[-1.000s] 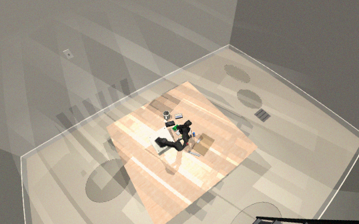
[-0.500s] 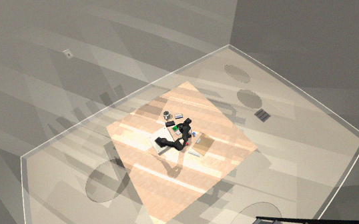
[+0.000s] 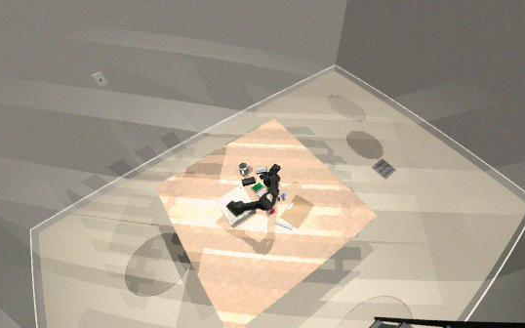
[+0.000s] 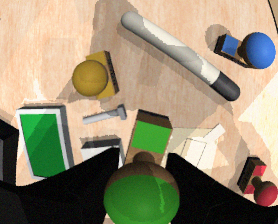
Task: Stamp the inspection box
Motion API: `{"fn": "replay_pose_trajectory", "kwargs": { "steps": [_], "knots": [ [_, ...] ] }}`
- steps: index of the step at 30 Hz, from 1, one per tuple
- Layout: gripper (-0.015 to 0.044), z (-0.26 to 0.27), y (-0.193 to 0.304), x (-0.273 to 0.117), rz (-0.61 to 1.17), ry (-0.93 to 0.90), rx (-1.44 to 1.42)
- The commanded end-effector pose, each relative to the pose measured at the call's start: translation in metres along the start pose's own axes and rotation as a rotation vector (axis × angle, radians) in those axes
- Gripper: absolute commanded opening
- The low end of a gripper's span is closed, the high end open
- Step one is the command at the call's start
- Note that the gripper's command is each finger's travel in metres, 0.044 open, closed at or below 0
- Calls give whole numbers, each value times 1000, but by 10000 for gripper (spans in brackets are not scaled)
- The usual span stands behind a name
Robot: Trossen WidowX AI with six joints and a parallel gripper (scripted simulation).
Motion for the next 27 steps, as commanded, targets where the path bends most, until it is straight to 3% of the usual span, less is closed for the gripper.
{"fn": "replay_pose_trajectory", "kwargs": {
  "steps": [1,27],
  "knots": [
    [0,16,-12,1,6,-6,-1],
    [0,127,-63,6,6,-2,5]
  ]
}}
Point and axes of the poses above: the point midway between the two fingers, 35 mm back from their tips, its own x axis out along the fingers, its own z axis across the jaws, y = z × x, the point moved 5 cm from there along -x, back along the fingers, and after that the axes turned 10 degrees about -x, right-handed, at the moved point
